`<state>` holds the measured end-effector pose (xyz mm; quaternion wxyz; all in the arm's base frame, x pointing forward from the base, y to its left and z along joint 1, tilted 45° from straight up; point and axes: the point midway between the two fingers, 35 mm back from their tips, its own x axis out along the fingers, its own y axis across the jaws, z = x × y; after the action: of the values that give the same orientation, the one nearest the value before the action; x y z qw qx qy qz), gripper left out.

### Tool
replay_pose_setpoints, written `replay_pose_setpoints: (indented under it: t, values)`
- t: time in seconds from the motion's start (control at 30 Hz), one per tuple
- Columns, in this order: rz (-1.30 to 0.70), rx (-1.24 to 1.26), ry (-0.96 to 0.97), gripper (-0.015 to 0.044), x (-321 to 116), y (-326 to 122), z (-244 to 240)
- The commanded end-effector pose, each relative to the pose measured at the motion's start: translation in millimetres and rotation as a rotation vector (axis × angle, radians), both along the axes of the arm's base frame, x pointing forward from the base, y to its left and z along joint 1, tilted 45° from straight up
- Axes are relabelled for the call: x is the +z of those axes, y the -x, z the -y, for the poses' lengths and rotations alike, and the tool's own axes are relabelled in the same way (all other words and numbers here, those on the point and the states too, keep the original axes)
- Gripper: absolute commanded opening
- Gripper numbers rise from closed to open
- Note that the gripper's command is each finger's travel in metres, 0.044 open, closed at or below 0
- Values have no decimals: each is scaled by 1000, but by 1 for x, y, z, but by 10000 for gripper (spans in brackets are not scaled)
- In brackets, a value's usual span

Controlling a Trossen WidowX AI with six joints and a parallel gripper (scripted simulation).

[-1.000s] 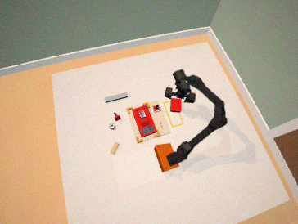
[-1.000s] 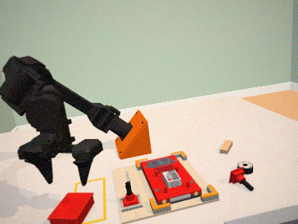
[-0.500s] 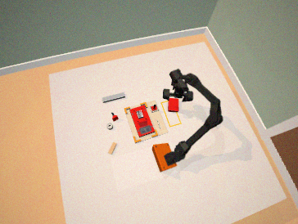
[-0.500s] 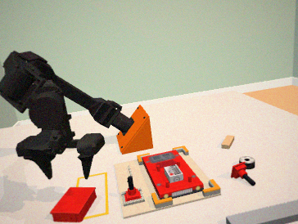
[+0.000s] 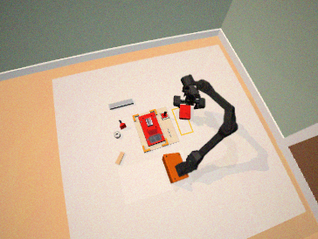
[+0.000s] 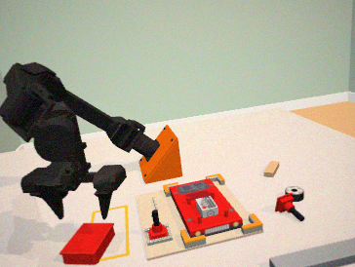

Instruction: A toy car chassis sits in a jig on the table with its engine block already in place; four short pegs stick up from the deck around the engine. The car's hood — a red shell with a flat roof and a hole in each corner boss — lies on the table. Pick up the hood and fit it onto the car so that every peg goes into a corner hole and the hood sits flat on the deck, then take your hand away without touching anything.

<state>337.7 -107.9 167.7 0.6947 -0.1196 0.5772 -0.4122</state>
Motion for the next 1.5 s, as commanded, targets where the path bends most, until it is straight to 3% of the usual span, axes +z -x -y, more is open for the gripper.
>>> replay_pose_setpoints:
  t: [0.0,1.47]
  values:
    - [-9,2,-4,440,-5,0,2]
    - [-8,2,-1,440,-30,2,29]
